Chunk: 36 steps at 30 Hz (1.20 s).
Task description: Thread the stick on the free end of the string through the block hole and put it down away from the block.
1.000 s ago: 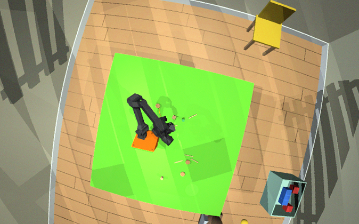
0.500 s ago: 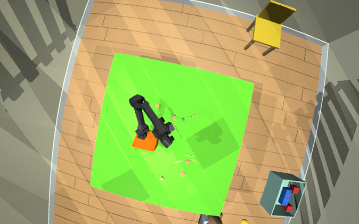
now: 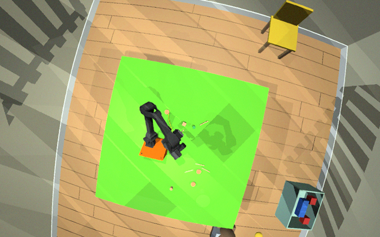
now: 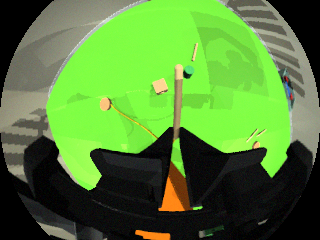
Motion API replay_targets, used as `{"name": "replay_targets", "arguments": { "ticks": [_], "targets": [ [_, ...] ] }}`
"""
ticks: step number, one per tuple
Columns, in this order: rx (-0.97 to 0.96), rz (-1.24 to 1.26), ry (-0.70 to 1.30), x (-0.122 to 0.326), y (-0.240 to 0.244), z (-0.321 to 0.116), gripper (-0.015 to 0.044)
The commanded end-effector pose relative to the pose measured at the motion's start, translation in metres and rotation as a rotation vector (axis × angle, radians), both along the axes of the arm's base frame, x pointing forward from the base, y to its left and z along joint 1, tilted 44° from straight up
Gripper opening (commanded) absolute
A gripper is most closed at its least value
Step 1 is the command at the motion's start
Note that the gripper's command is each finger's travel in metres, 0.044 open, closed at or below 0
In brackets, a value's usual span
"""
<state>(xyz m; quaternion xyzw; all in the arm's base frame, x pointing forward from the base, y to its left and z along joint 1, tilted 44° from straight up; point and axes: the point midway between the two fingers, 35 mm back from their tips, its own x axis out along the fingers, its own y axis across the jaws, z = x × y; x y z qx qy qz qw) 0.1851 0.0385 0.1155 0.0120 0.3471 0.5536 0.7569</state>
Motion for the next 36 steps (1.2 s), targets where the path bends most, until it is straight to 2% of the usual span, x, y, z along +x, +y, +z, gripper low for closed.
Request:
{"name": "replay_targets", "arguments": {
  "ticks": [1, 16, 36],
  "targets": [
    [0.004, 0.023, -0.023, 0.0, 0.0, 0.0, 0.0],
    [0.013, 0.268, -0.259, -0.006, -0.005, -0.005, 0.0],
    [-0.028, 0.286, -0.22, -0.008, 0.007, -0.008, 0.0]
  ]
}}
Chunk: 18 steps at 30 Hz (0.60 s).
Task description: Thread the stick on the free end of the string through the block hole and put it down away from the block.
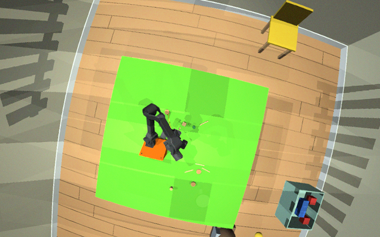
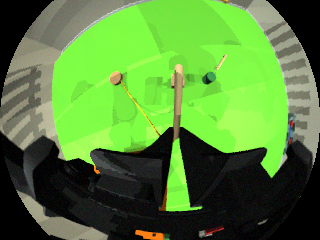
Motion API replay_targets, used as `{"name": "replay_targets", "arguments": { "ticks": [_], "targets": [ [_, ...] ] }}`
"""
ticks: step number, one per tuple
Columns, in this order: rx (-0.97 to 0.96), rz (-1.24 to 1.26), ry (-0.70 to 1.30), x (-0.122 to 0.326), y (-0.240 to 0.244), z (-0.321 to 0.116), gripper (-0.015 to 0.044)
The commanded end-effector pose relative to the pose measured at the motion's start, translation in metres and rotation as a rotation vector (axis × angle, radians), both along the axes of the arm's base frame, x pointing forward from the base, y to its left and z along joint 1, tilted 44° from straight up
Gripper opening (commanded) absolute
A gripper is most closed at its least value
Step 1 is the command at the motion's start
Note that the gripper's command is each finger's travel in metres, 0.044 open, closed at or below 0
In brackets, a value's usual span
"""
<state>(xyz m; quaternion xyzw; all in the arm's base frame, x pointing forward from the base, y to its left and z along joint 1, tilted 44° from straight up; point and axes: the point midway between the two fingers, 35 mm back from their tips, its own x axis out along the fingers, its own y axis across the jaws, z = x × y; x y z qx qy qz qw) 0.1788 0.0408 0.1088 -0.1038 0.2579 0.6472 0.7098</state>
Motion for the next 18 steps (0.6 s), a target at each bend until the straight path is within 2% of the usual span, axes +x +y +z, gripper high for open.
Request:
{"name": "replay_targets", "arguments": {
  "ticks": [1, 18],
  "targets": [
    [-0.026, 0.013, 0.013, -0.002, 0.005, -0.002, 0.0],
    [-0.113, 0.049, 0.04, -0.007, 0.026, -0.009, 0.0]
  ]
}}
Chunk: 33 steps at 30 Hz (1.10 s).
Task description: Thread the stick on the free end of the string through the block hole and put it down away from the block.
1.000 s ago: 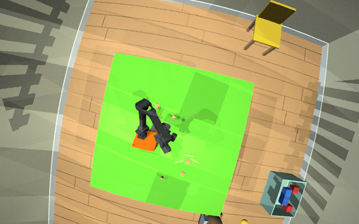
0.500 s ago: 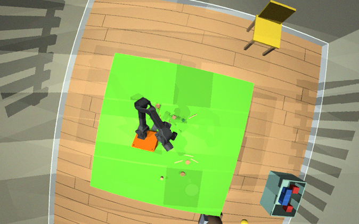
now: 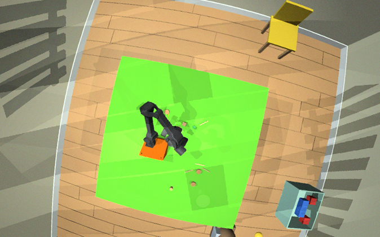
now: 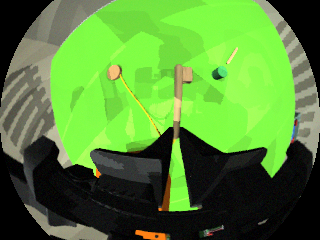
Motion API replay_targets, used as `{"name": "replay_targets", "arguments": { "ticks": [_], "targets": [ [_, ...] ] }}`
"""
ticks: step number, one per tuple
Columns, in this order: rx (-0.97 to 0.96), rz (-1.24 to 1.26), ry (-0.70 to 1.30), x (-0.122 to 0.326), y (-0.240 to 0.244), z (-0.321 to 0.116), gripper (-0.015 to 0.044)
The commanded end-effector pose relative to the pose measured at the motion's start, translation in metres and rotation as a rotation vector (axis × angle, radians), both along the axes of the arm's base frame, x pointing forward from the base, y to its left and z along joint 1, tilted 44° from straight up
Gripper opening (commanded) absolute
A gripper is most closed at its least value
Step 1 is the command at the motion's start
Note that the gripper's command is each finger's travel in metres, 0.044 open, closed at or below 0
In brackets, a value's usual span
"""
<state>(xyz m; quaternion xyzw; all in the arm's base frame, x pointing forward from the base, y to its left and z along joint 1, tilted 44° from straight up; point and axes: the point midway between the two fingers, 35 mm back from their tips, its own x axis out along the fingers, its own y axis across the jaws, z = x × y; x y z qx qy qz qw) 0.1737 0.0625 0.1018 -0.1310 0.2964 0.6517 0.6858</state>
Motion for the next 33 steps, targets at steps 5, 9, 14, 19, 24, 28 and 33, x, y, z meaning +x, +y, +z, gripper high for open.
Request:
{"name": "replay_targets", "arguments": {
  "ticks": [5, 9, 14, 19, 24, 28, 33],
  "targets": [
    [-0.047, 0.014, 0.011, -0.004, 0.011, -0.004, 0.0],
    [-0.066, 0.019, 0.013, -0.005, 0.015, -0.005, 0.0],
    [-0.088, 0.023, 0.014, -0.006, 0.022, -0.006, 0.0],
    [-0.108, 0.026, 0.013, -0.008, 0.028, -0.007, 0.0],
    [-0.126, 0.028, 0.01, -0.009, 0.034, -0.008, 0.0],
    [-0.138, 0.028, 0.008, -0.01, 0.039, -0.008, 0.0],
    [-0.152, 0.027, 0.003, -0.012, 0.045, -0.009, 0.0]
  ]
}}
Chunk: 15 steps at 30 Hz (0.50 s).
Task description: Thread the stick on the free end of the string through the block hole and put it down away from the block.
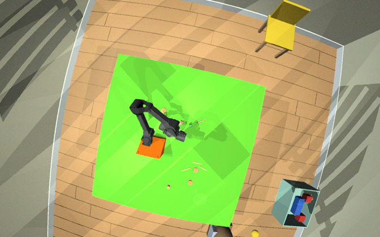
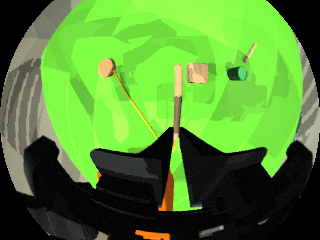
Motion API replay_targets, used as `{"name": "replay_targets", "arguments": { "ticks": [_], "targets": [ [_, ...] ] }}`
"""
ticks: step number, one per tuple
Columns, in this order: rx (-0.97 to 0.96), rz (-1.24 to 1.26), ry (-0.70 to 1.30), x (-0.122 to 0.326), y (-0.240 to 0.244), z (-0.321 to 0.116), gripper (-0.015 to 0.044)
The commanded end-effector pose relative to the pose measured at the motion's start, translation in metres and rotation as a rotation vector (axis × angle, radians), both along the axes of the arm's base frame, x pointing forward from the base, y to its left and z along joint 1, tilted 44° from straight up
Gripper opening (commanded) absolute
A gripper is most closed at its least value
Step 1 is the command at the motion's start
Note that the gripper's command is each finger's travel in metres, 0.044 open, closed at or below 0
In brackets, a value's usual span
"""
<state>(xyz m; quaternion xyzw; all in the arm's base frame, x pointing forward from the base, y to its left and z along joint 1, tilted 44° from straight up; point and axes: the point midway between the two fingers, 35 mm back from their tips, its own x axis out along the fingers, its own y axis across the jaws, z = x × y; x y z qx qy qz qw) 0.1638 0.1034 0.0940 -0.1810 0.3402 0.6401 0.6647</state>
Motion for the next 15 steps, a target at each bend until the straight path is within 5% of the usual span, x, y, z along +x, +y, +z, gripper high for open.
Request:
{"name": "replay_targets", "arguments": {
  "ticks": [1, 15],
  "targets": [
    [-0.016, -0.003, -0.003, -0.002, 0.005, -0.001, 0.0],
    [-0.038, -0.01, -0.02, -0.007, 0.023, 0.0, 0.0]
  ]
}}
